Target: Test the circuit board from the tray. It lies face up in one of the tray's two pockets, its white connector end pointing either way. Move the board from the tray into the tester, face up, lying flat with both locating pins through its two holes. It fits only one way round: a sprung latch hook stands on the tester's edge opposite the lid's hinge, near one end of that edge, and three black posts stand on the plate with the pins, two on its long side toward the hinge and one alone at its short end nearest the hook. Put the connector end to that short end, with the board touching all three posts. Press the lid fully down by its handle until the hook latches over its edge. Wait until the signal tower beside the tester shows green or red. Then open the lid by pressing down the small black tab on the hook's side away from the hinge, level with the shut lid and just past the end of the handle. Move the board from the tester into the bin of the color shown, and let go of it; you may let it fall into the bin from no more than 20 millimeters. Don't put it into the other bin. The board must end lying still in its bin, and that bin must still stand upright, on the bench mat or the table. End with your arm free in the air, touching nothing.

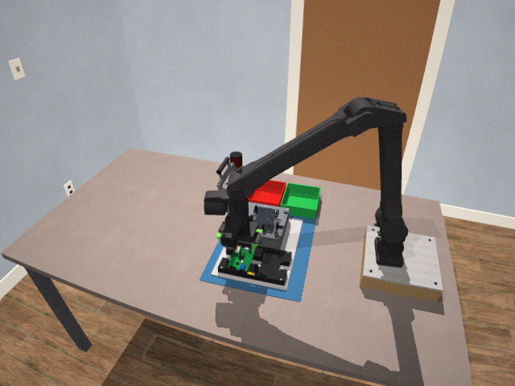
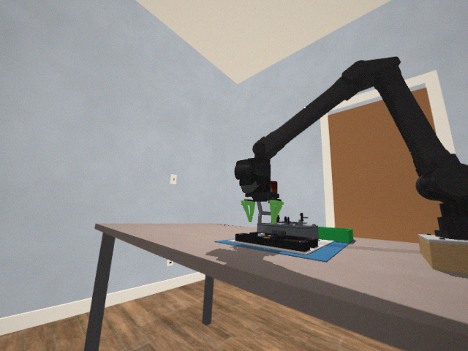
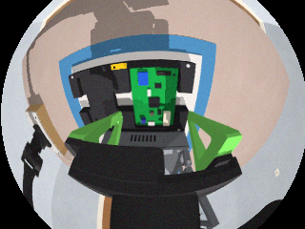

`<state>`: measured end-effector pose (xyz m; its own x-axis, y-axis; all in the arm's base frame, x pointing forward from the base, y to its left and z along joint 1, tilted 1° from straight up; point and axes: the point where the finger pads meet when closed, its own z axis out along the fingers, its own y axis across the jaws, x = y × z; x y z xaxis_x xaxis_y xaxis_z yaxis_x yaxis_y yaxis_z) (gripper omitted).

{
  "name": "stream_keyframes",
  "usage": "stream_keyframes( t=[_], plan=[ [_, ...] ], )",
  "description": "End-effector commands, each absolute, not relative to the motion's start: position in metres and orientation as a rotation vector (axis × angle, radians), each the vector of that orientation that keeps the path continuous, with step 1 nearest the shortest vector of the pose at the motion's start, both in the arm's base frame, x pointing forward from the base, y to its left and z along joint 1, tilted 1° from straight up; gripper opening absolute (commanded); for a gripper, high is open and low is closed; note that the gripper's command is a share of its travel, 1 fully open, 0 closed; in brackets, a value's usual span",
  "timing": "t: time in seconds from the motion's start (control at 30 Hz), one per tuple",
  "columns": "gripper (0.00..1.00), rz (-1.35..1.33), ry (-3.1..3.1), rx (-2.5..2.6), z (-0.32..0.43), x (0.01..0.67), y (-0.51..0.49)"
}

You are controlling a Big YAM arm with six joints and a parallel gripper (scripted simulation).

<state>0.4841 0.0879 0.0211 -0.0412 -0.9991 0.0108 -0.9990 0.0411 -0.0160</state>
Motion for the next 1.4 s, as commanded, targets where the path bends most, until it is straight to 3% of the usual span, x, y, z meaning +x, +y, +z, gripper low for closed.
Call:
stream_keyframes(
  t=[0.0, 1.37],
  plan=[
    [0.92, -0.036, 2.266, -2.165, 0.015, 0.487, 0.081],
    [0.92, -0.038, 2.264, -2.163, -0.015, 0.488, 0.08]
  ],
)
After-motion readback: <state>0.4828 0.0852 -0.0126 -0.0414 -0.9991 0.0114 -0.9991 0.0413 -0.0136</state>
